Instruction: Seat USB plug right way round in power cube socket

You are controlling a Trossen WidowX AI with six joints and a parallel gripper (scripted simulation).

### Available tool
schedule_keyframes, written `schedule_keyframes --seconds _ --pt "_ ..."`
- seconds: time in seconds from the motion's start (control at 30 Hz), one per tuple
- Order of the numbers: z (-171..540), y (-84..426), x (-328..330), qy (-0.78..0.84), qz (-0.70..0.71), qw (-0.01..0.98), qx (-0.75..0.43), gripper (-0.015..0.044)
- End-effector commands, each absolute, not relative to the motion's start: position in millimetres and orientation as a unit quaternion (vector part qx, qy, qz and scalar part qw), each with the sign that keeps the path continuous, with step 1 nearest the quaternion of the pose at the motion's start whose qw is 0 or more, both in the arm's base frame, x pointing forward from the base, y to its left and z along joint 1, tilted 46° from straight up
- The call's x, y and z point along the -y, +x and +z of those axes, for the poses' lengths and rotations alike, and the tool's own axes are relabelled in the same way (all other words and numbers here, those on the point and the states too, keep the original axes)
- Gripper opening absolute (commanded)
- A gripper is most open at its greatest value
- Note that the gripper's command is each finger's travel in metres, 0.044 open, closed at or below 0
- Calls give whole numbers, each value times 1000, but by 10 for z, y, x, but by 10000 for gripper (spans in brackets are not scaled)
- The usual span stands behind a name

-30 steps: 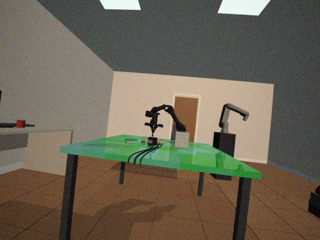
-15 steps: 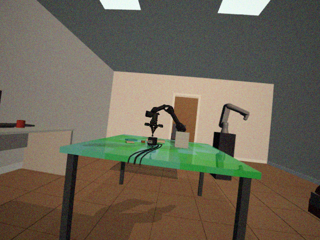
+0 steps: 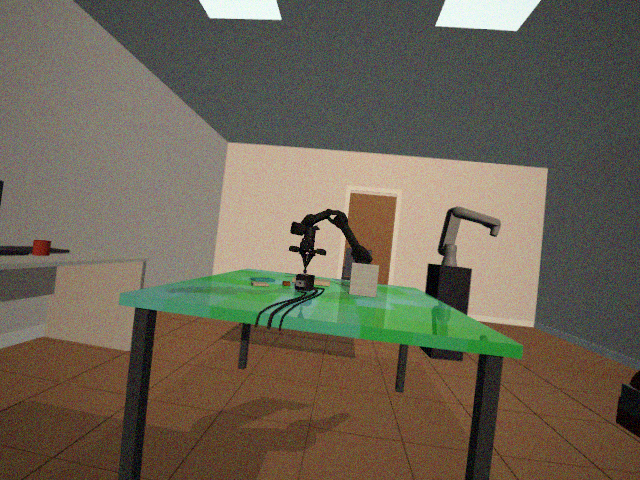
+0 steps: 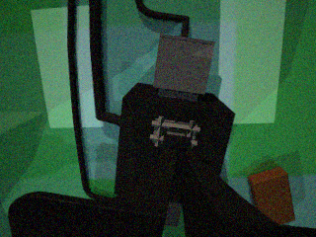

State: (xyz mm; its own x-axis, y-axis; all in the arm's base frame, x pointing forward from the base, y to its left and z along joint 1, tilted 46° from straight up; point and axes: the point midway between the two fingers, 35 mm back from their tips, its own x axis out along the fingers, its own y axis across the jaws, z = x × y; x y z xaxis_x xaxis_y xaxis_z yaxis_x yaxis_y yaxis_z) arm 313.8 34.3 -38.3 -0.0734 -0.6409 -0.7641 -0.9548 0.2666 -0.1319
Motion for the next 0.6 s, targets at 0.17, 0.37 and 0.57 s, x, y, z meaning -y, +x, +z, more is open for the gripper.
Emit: schedule_keyframes --seconds 0.17,0.37,0.57 --pt "-396 3136 -336 -569 212 374 -701 0" --pt "-401 3135 -331 -569 212 374 -701 0" --pt "-407 3134 -326 -569 212 374 -701 0"
